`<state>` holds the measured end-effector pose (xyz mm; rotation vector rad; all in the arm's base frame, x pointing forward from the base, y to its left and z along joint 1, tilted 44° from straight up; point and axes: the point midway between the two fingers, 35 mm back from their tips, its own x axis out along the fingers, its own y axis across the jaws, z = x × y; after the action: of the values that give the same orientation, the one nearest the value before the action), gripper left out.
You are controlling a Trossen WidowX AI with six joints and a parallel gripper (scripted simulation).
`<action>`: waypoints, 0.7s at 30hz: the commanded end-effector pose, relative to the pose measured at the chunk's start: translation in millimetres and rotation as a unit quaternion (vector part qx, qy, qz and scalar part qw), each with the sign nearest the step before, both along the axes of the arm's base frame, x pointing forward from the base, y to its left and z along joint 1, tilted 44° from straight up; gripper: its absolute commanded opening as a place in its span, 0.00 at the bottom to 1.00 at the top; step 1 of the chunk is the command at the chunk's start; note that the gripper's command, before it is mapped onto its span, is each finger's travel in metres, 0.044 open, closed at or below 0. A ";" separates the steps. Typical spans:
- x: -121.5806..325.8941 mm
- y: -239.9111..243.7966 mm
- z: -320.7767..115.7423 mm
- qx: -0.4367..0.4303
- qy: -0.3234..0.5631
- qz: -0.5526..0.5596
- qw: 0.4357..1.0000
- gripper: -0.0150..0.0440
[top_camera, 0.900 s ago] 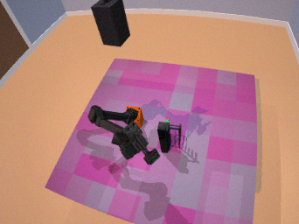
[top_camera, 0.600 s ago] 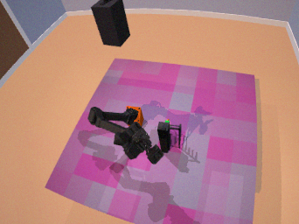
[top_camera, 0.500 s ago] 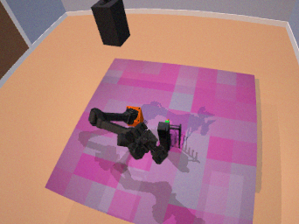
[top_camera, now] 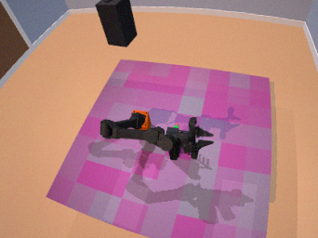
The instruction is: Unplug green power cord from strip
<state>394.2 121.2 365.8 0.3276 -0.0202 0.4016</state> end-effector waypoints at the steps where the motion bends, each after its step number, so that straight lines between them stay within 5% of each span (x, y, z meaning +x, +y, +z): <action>1: 10.6 19.7 -57.2 -0.100 0.083 -0.006 0.992 0.53; 12: -25.9 55.0 -212.8 -0.447 0.274 0.068 0.849 0.53; 21: -108.4 31.4 -291.0 -0.733 0.351 0.209 0.543 0.53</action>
<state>315.1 169.4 91.0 -0.9765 1.0385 0.5291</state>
